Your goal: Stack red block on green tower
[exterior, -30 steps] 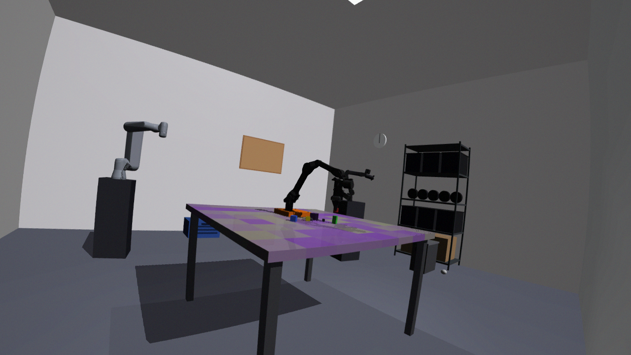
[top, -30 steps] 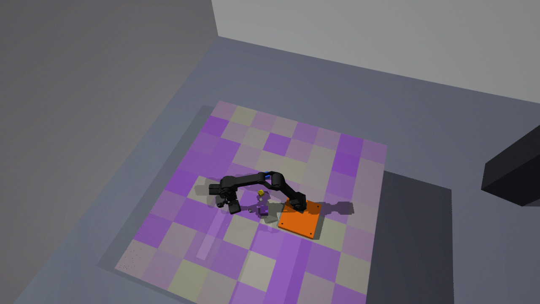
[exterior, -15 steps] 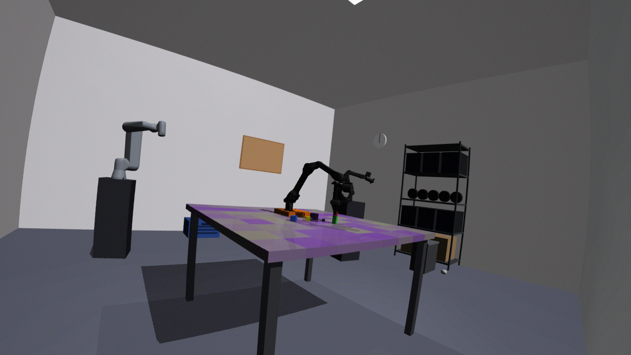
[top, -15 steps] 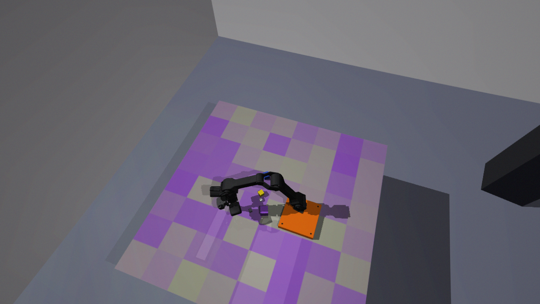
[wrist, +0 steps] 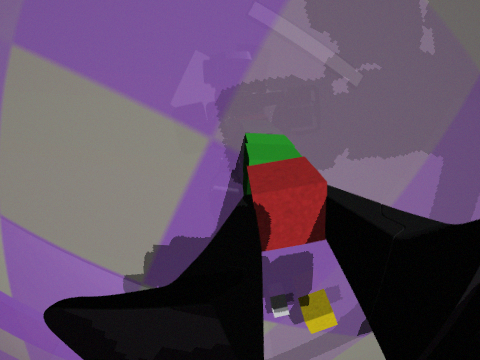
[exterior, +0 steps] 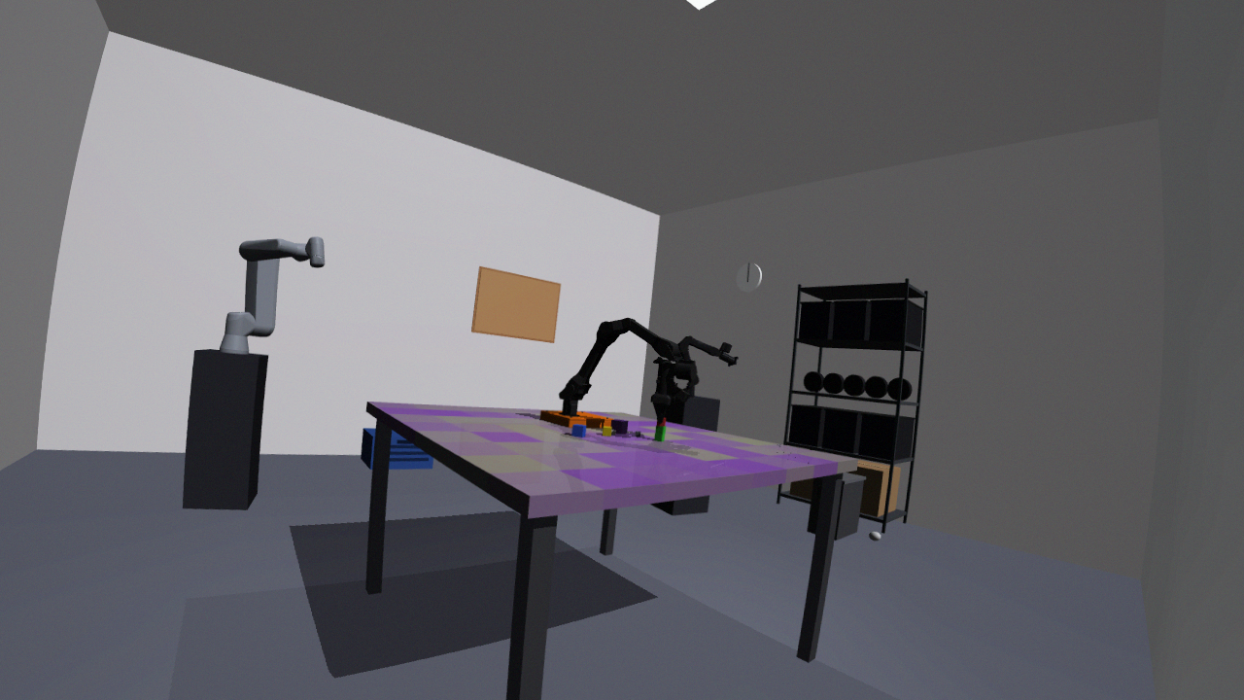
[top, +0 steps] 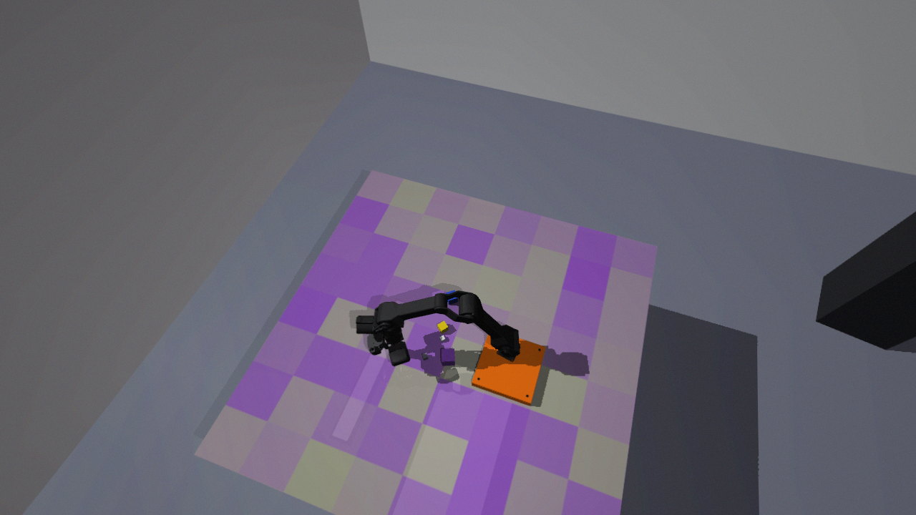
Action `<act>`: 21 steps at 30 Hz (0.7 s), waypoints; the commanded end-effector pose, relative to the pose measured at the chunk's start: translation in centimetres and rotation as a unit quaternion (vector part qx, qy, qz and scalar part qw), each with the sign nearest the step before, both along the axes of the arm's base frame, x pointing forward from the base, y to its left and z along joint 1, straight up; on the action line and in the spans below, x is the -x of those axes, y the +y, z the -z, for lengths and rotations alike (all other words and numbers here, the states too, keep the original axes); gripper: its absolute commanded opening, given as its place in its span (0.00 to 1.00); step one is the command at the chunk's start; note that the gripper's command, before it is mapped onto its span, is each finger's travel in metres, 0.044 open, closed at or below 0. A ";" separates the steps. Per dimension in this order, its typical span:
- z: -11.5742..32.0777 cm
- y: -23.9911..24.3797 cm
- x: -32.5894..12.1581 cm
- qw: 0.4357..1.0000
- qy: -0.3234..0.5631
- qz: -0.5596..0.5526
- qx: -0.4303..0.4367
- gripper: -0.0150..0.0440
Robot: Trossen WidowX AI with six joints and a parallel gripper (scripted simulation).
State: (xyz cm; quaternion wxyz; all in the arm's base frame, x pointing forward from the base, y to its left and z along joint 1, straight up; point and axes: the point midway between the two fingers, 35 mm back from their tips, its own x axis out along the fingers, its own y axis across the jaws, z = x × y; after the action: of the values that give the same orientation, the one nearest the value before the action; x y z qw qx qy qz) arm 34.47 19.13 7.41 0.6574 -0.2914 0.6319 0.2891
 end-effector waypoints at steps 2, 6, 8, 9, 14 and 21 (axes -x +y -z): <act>-0.2 0.1 0.0 1.000 0.000 0.001 -0.001 0.25; 0.0 0.0 0.0 1.000 0.000 0.000 0.000 0.39; 0.0 0.0 0.0 1.000 0.000 0.000 0.000 0.48; 0.0 0.0 0.0 1.000 0.000 0.000 0.000 0.52; 0.0 0.0 0.0 1.000 0.000 0.000 0.000 0.74; 0.0 0.0 0.0 1.000 0.000 0.000 0.000 1.00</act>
State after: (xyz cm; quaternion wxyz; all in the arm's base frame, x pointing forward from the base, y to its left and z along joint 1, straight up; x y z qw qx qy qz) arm 34.43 19.13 7.46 0.6567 -0.2913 0.6327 0.2890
